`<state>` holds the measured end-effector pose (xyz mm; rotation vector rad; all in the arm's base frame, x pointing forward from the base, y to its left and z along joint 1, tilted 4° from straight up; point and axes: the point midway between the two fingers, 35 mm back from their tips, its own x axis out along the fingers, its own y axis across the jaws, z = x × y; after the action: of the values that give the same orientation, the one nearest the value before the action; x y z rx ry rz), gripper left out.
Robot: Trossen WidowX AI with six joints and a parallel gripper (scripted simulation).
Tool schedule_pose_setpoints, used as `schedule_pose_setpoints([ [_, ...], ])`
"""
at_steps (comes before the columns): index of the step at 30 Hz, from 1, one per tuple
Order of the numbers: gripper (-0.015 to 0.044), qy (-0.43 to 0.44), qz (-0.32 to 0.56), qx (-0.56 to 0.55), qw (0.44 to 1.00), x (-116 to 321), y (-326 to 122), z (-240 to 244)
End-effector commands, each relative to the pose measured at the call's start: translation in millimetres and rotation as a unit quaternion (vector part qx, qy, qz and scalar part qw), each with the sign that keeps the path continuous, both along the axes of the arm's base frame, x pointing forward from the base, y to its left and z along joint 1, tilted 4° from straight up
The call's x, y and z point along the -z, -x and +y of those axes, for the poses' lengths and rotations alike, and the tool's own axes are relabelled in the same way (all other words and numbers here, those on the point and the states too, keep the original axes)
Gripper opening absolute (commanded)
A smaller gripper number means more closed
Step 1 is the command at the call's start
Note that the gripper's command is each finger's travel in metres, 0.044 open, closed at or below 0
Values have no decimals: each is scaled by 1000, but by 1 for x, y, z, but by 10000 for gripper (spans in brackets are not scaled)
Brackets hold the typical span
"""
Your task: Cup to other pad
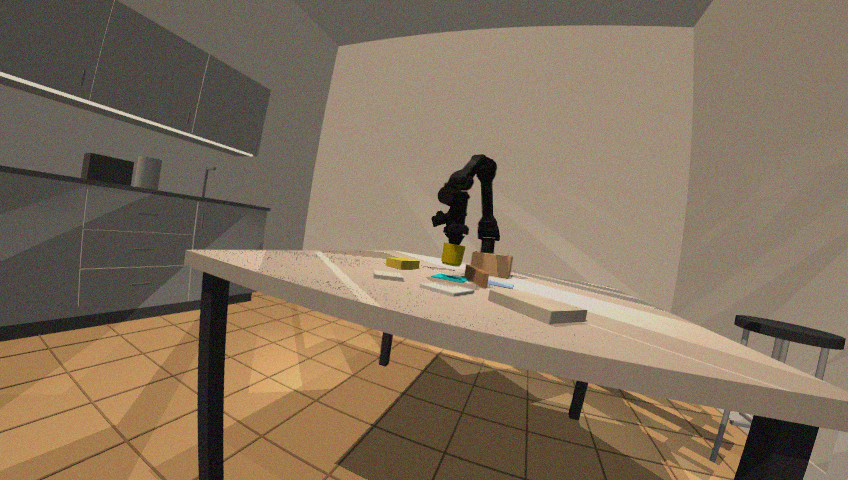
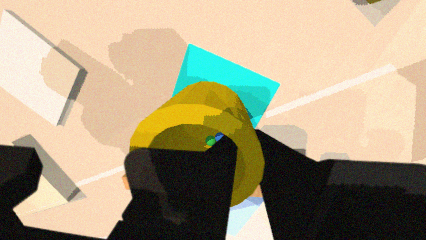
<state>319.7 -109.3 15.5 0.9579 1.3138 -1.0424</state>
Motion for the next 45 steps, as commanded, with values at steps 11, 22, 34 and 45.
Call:
schedule_pose_setpoints([
  [11,0,0,5,-3,1000,31,4,-2],
  [22,0,-1,2,0,1000,34,3,-2],
  [34,105,-1,2,0,1000,34,3,-2],
  [45,147,-1,2,0,1000,30,2,-2],
])
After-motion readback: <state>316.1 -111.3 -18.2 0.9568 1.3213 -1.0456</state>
